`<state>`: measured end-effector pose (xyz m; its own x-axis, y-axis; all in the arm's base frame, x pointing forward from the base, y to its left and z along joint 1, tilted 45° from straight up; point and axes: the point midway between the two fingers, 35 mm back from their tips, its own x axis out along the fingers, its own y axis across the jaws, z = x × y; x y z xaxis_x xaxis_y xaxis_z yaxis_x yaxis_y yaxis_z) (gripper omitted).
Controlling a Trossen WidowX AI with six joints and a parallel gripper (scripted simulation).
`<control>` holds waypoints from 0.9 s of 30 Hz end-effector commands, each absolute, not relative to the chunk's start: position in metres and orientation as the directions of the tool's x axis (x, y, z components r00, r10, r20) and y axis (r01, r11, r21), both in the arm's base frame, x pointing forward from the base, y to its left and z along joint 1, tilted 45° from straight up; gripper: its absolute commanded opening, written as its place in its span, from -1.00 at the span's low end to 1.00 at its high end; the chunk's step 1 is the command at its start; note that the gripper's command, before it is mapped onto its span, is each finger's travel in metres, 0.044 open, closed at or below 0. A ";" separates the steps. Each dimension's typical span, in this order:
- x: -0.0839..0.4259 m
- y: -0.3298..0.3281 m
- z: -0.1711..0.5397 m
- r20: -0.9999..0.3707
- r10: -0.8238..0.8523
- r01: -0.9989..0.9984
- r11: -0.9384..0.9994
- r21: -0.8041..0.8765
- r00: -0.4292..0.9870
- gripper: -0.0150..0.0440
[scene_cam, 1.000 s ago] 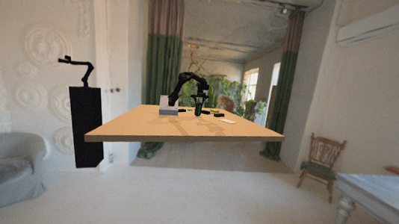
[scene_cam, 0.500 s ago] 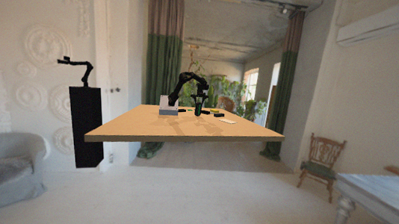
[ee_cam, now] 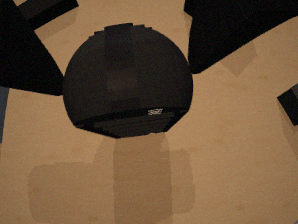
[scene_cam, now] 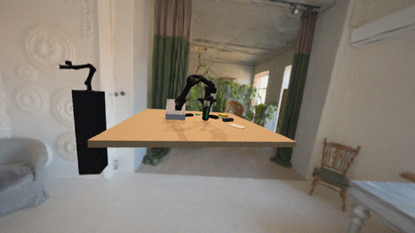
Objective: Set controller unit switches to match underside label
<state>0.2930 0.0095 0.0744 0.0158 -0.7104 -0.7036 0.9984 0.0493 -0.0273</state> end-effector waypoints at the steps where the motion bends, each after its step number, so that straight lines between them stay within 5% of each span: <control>1: 0.292 0.012 0.069 -0.707 -0.707 0.999 0.043 -0.032 0.008 0.65; 27: 0.291 0.026 0.052 -0.708 -0.706 0.999 0.043 -0.032 0.008 0.65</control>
<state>0.2920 0.0252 0.0578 0.0170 -0.7064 -0.7076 0.9984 0.0507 -0.0266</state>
